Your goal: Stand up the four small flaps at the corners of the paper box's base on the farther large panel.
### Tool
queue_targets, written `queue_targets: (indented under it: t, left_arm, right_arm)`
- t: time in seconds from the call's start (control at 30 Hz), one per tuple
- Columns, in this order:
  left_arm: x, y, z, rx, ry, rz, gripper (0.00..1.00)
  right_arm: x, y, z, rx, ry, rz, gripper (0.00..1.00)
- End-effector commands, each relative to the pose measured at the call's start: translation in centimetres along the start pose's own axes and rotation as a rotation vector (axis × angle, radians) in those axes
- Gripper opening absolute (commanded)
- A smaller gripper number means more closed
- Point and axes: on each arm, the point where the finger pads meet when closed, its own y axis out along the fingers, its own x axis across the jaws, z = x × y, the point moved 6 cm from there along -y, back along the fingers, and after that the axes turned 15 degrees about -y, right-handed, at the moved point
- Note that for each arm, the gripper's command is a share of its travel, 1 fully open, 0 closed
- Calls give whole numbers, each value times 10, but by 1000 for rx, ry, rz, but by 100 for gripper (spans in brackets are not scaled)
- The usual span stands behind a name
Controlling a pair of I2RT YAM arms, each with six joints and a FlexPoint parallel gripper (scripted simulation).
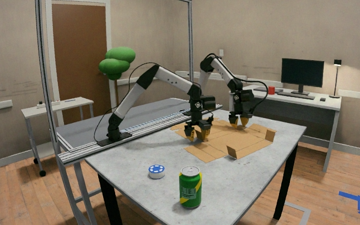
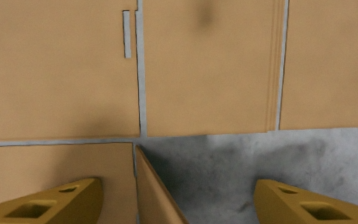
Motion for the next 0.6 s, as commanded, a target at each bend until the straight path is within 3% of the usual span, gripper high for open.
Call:
queue_targets:
  t: [0.0,0.57]
  left_arm:
    - [-6,0,-1,-28,4,15,77]
    - [-13,-4,-1,-40,8,22,77]
  right_arm:
    - [-1,14,8,42,-13,38,77]
    - [-1,14,8,42,-13,38,77]
